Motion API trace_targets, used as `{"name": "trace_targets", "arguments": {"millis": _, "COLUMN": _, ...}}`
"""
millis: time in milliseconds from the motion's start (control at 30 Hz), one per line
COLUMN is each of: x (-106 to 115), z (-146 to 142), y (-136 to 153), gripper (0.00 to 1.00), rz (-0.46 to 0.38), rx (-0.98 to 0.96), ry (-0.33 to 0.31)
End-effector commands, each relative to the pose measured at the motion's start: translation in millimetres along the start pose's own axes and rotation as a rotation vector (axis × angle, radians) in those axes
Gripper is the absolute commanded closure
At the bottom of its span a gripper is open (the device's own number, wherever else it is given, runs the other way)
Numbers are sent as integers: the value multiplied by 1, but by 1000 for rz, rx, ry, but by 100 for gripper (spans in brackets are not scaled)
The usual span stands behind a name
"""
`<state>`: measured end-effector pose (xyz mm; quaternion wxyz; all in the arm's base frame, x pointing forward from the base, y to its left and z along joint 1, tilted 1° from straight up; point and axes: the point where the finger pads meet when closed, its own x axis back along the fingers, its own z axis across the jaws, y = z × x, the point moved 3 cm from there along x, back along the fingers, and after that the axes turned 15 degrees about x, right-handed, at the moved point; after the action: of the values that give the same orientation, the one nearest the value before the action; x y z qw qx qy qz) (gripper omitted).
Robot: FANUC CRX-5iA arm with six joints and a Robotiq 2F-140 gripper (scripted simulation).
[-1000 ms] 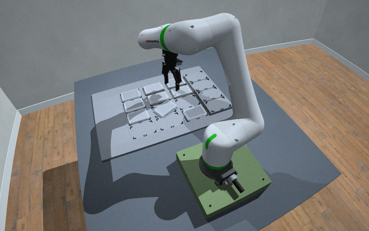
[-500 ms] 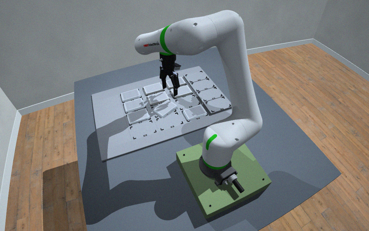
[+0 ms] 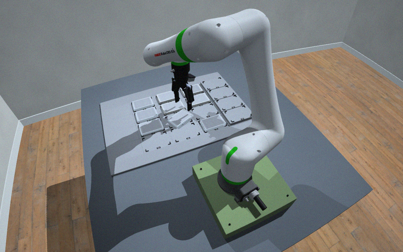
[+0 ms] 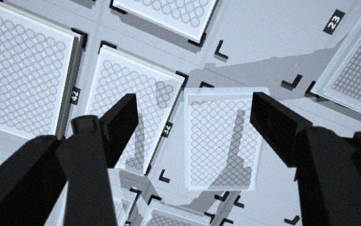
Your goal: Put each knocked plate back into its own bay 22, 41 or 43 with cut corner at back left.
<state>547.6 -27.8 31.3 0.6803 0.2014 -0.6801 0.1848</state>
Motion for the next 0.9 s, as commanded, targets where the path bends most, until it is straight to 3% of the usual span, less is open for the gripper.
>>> {"name": "trace_targets", "arguments": {"millis": 0, "x": 1, "z": 4, "y": 16, "gripper": 30, "rz": 2, "rx": 0, "ry": -2}}
{"name": "trace_targets", "arguments": {"millis": 467, "x": 1, "z": 18, "y": 62, "gripper": 30, "rz": 2, "rx": 0, "ry": -2}}
{"name": "trace_targets", "arguments": {"millis": 867, "x": 0, "z": 19, "y": 63, "gripper": 30, "rz": 2, "rx": 0, "ry": -2}}
